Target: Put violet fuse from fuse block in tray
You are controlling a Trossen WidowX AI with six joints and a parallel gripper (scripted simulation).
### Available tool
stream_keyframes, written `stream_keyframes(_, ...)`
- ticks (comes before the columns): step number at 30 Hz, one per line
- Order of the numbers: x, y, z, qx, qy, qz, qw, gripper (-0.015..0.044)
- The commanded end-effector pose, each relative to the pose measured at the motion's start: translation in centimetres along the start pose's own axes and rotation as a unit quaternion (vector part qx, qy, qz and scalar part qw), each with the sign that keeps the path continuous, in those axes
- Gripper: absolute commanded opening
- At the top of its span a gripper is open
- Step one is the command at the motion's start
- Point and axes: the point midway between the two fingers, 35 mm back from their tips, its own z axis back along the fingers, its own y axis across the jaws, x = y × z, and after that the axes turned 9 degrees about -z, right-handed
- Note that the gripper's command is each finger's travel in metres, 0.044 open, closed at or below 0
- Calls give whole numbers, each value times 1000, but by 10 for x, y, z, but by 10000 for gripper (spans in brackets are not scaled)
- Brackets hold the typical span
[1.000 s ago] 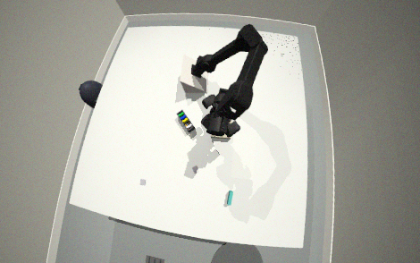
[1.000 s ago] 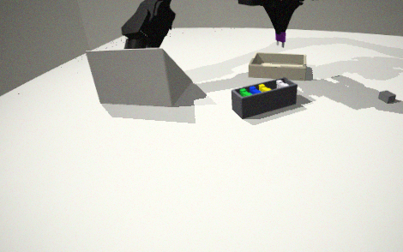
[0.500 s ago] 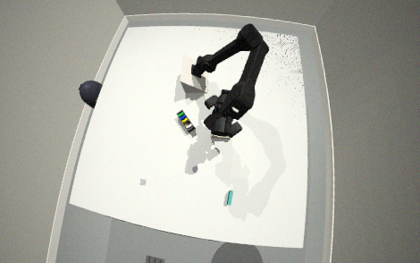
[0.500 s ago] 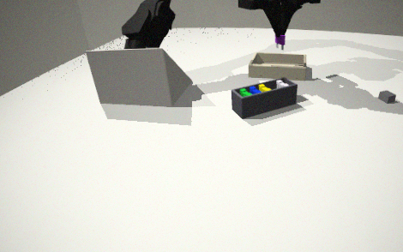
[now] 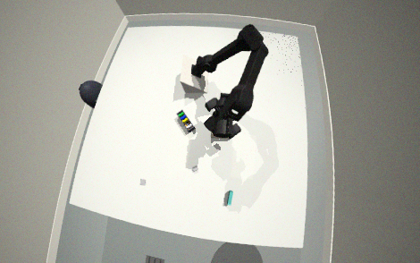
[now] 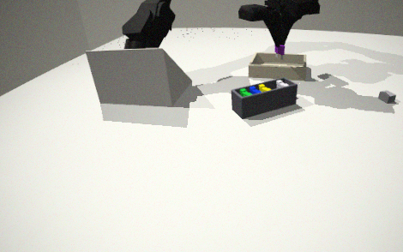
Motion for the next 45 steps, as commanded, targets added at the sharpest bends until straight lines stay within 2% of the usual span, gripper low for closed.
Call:
stream_keyframes(1,-2,-1,-7,0,3,-1,1000,0)
stream_keyframes(4,-2,-1,-8,0,3,-1,1000,0)
stream_keyframes(17,0,0,-2,-1,1,0,1000,330)
stream_keyframes(22,-1,-1,32,-1,3,-2,1000,330)
stream_keyframes(45,-1,-1,30,-1,3,-3,1000,330)
